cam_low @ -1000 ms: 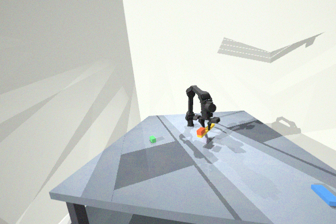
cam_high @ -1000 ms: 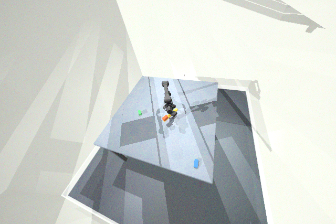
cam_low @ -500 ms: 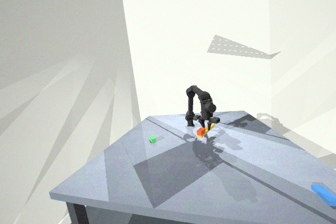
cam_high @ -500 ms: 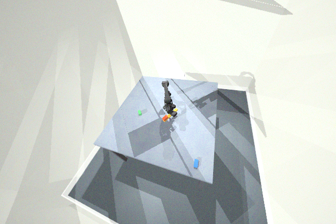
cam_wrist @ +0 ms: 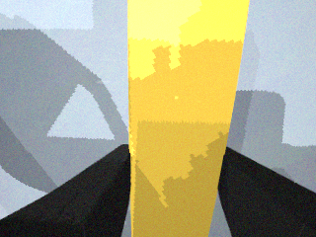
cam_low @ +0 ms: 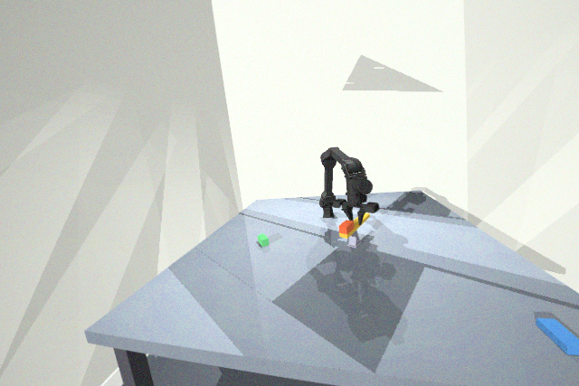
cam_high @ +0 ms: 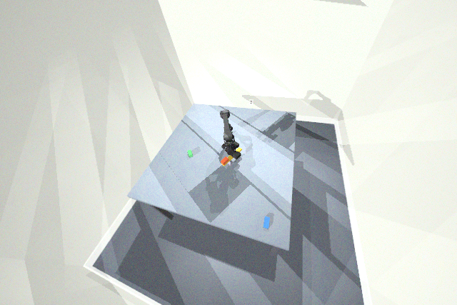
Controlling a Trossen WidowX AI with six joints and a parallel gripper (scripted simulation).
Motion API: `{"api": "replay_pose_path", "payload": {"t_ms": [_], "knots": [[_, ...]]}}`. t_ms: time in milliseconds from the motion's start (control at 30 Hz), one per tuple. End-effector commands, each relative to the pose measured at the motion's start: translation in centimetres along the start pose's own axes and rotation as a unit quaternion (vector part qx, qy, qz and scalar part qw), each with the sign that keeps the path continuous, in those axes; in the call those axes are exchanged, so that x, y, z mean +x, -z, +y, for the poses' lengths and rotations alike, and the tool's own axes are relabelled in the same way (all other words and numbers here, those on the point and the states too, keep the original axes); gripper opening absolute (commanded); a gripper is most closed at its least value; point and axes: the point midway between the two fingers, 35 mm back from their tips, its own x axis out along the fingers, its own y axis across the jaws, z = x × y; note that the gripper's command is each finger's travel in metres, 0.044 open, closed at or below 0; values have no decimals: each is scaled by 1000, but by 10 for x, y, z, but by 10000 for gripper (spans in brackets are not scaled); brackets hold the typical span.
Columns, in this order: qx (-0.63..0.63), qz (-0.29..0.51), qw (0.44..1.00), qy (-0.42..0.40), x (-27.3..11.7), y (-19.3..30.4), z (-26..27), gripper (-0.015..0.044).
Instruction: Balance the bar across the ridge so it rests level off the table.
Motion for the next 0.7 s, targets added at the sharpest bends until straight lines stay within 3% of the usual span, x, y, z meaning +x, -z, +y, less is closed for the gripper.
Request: {"api": "replay_pose_path", "payload": {"t_ms": [0,667], "knots": [[-1,1,1000,2,0,0,0,0],[-1,1,1000,2,2,0,0,0]]}}
